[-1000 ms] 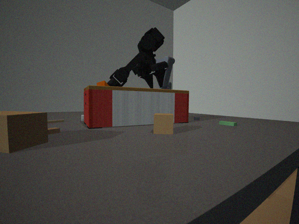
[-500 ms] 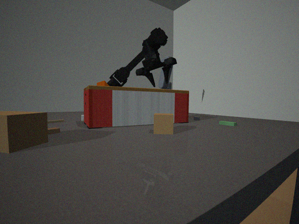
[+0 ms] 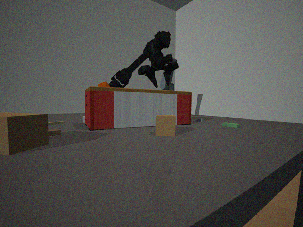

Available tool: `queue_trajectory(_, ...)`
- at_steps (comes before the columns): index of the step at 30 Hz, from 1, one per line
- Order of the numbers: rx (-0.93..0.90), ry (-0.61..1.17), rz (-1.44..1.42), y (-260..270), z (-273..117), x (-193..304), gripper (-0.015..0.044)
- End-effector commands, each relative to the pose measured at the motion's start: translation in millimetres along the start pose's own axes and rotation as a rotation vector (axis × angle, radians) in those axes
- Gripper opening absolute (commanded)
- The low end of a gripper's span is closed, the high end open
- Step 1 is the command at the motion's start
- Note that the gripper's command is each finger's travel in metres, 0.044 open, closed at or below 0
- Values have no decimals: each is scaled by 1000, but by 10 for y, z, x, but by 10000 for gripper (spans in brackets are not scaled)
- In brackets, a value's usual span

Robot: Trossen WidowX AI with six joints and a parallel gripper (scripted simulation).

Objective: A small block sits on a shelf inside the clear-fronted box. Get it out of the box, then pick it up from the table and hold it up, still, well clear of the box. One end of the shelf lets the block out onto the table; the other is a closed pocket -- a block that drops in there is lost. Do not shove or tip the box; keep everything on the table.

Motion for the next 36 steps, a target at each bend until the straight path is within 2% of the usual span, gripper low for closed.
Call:
queue_trajectory(1, 113, -21, -1013, 111, 33, 215, 285)
queue_trajectory(20, 276, 35, -2082, 206, 27, 398, 285)
queue_trajectory(36, 439, 200, -2945, 267, 14, 528, 285)
Point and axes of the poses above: the point midway between the two fingers, 35 mm back from their tips, its own z axis out along the fingers, its own y axis across the jaws, x = y × z, the point moved 5 cm from there along -z, back along the fingers, and after that the axes turned 1 degree about z, right-handed, at the moved point
